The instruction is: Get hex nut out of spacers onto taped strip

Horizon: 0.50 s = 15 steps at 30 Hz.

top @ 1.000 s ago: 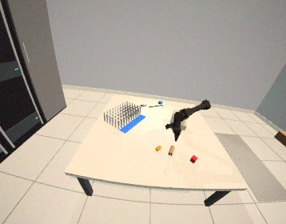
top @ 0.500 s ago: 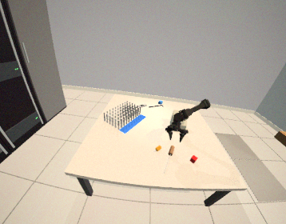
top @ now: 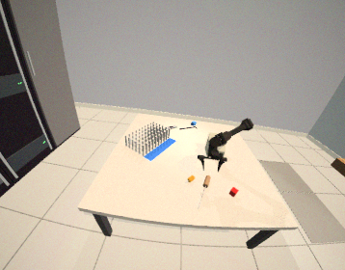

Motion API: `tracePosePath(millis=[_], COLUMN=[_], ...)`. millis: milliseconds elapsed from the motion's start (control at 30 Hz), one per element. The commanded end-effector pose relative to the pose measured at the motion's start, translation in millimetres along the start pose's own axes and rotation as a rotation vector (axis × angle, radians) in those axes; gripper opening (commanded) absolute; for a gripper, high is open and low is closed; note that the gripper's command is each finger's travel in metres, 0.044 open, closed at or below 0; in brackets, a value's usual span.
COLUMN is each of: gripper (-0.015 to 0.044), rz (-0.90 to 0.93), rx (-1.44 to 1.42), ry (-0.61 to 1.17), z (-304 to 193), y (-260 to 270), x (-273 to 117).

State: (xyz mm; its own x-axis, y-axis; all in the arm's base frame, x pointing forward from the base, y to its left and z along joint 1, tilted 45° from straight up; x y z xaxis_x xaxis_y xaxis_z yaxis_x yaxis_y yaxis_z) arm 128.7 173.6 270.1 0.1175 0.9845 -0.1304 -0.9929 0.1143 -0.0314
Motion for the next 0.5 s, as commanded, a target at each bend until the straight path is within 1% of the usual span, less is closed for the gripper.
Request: tracePosePath(millis=[0, 467], gripper=[0.044, 0.044], rz=[-0.003, -0.004], rx=[-0.848, -1.666], ry=[0.017, 0.015], z=[-16.3, -20.0], y=[-1.1, -0.5], x=[9.5, 15.8])
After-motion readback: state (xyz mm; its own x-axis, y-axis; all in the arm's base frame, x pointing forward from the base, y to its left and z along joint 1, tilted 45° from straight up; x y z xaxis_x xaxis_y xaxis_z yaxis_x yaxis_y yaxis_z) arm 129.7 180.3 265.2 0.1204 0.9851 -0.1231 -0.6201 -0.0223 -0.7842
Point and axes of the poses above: the point midway between the two fingers, 35 mm back from their tips, its own x axis out along the fingers, its own y axis across the jaws, z = x × y, the point moved 3 cm from there along -x, back along the fingers, and after that the axes turned 6 degrees about -x, right-handed, at the moved point
